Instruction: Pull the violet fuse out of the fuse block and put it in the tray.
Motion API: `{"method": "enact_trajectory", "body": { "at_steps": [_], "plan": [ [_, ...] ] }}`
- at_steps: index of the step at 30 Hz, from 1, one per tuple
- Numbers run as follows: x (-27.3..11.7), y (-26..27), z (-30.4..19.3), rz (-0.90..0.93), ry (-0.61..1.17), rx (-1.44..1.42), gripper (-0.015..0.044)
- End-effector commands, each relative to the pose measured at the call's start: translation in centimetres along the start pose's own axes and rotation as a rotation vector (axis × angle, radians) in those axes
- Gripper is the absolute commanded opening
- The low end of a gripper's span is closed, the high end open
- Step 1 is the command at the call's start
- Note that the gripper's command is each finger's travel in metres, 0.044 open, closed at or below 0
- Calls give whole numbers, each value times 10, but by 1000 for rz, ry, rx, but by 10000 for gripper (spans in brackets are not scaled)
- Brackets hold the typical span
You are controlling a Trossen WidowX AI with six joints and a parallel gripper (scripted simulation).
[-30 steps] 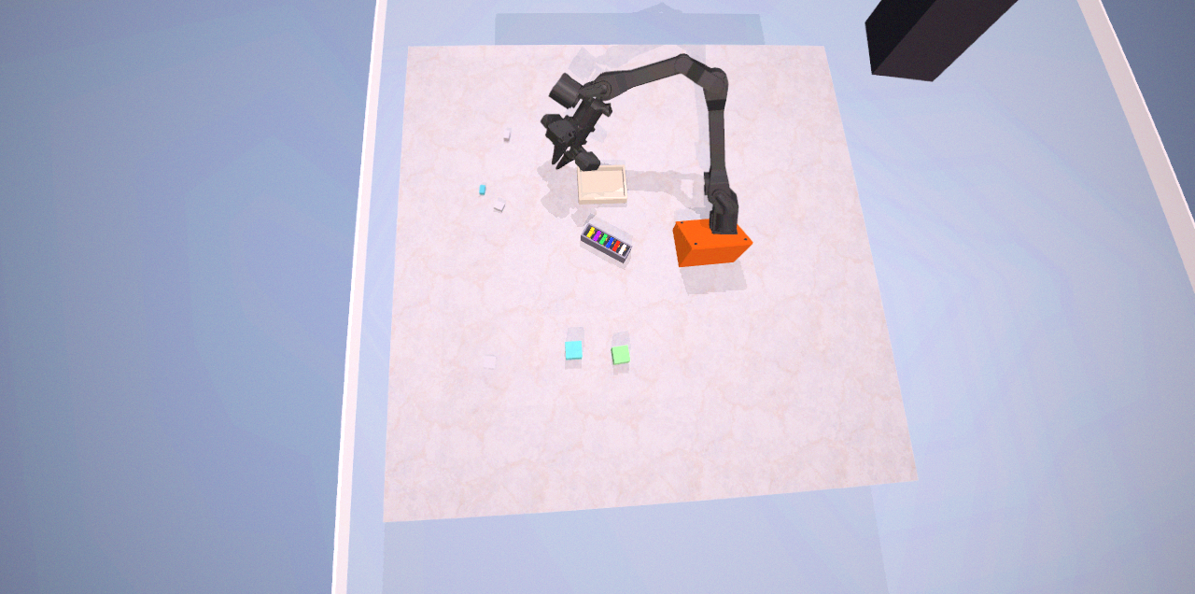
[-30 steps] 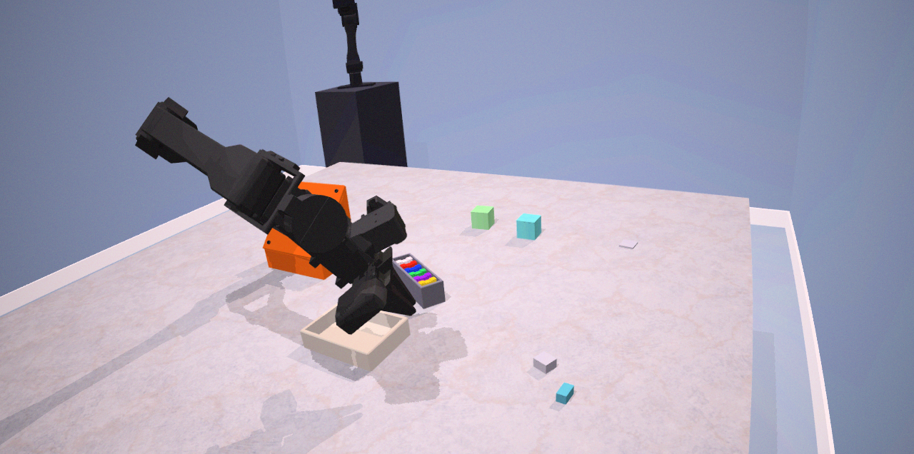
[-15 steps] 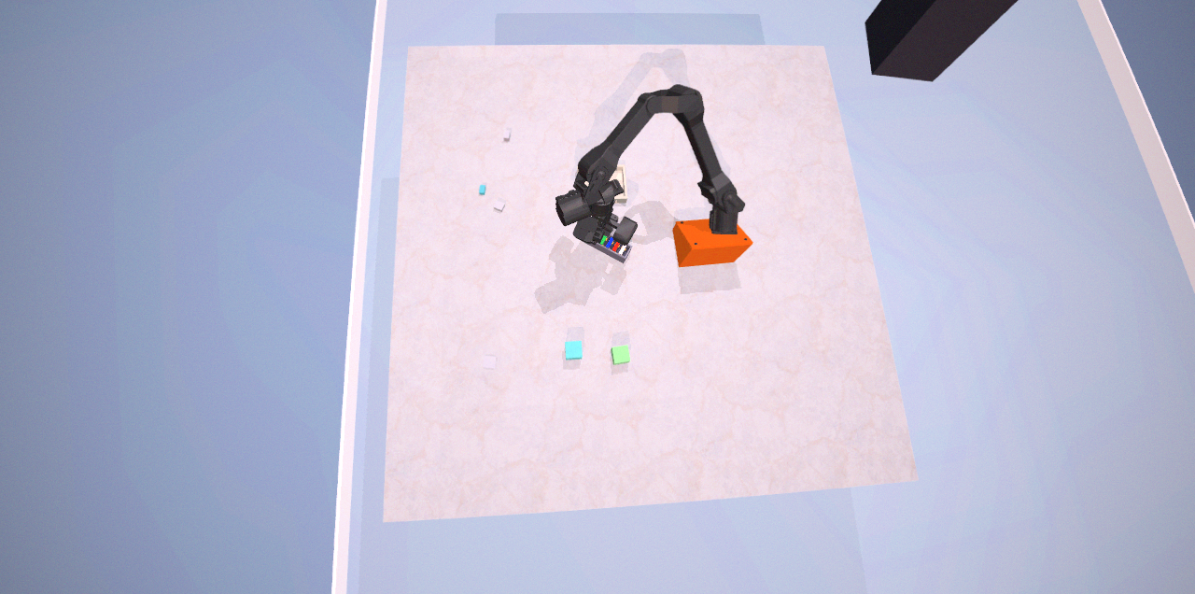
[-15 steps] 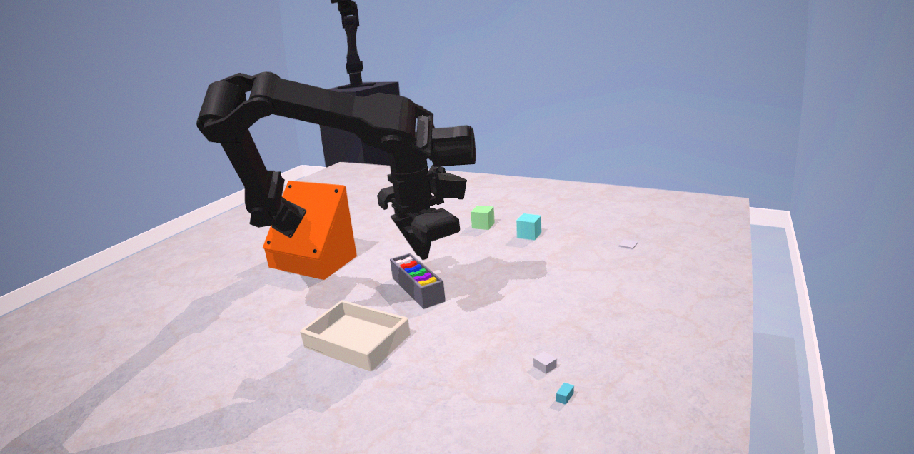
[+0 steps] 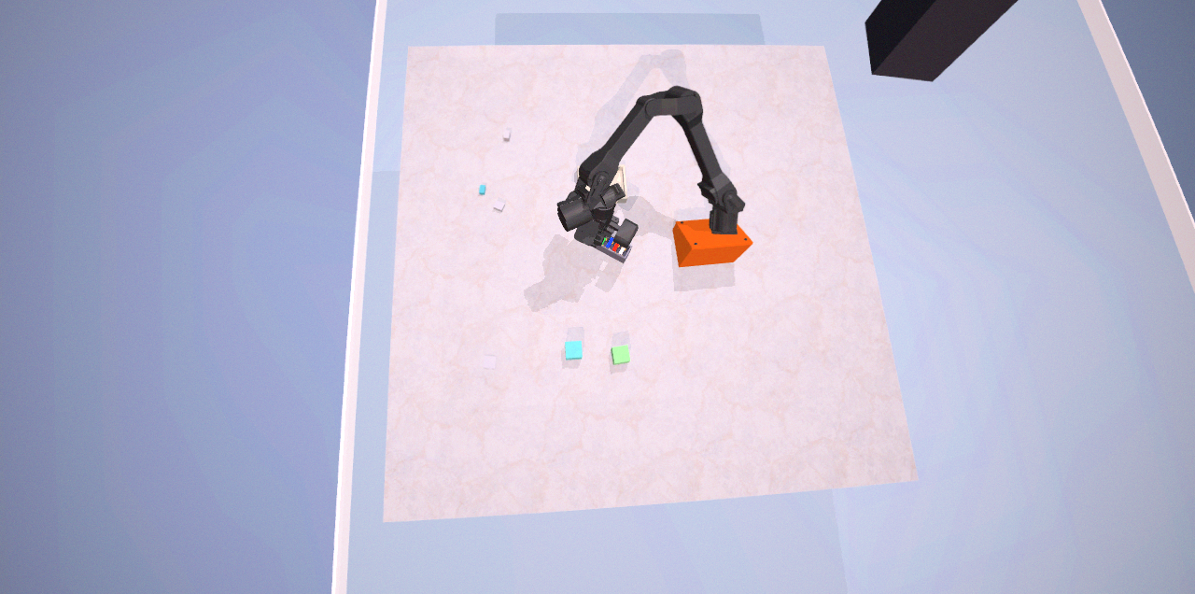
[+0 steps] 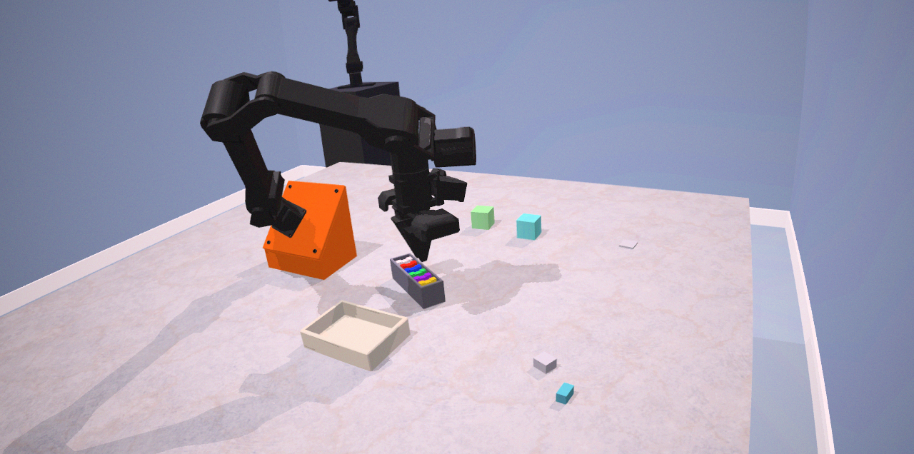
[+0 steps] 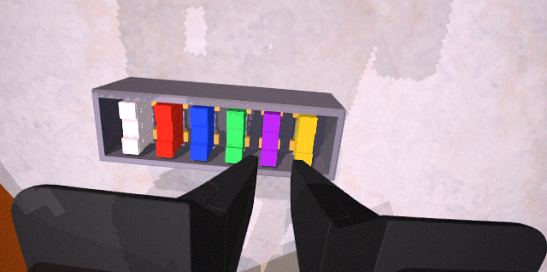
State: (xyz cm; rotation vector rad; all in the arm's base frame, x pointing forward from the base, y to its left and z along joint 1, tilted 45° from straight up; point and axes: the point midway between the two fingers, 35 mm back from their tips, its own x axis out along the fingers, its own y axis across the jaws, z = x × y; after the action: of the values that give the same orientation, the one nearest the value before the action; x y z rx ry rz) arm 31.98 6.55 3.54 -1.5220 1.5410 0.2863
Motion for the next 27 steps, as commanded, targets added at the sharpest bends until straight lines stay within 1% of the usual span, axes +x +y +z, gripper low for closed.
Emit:
{"method": "enact_trajectory", "body": {
  "at_steps": [1,27],
  "plan": [
    [6,2,-2,1,9,-9,70],
    [28,2,-1,0,10,-9,70]
  ]
}}
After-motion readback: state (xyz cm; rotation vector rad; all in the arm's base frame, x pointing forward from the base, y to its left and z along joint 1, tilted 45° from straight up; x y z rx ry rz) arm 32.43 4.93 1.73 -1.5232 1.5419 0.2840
